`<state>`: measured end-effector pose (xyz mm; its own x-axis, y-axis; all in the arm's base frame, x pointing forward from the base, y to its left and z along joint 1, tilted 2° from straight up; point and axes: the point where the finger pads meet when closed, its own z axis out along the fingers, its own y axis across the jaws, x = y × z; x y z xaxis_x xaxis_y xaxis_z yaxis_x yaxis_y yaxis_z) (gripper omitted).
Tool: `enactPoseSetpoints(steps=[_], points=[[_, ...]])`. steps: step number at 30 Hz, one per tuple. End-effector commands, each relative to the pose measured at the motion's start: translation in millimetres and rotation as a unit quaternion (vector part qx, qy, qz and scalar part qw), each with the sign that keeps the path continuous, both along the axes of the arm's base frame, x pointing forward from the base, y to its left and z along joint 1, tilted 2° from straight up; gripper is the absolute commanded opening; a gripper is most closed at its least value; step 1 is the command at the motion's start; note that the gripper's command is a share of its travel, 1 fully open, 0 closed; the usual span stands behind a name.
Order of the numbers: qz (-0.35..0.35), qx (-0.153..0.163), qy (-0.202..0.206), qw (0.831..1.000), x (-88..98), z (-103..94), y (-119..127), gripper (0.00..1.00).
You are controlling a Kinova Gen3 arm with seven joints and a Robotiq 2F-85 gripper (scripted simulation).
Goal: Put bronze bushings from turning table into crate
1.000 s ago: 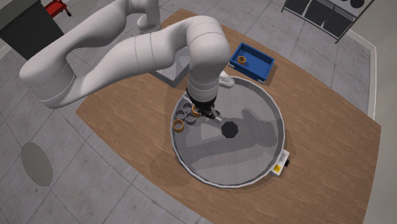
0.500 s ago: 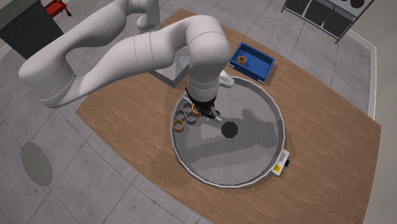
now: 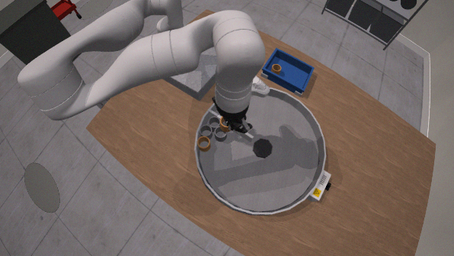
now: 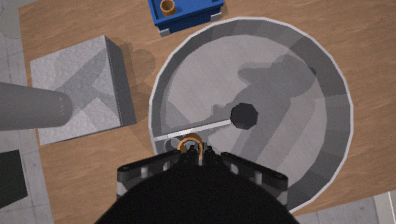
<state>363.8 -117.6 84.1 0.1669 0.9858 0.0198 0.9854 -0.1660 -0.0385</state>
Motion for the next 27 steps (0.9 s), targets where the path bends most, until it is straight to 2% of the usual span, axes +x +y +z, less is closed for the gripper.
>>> enactPoseSetpoints(steps=[1, 10, 15, 27], points=[[0.003, -0.004, -0.001, 1.0, 0.6, 6.0, -3, 0.0], [0.003, -0.004, -0.001, 1.0, 0.6, 6.0, -3, 0.0], [0.001, -0.003, -0.002, 1.0, 1.9, 22.6, -2, 0.0], [0.001, -0.003, -0.002, 1.0, 1.9, 22.6, -2, 0.0]])
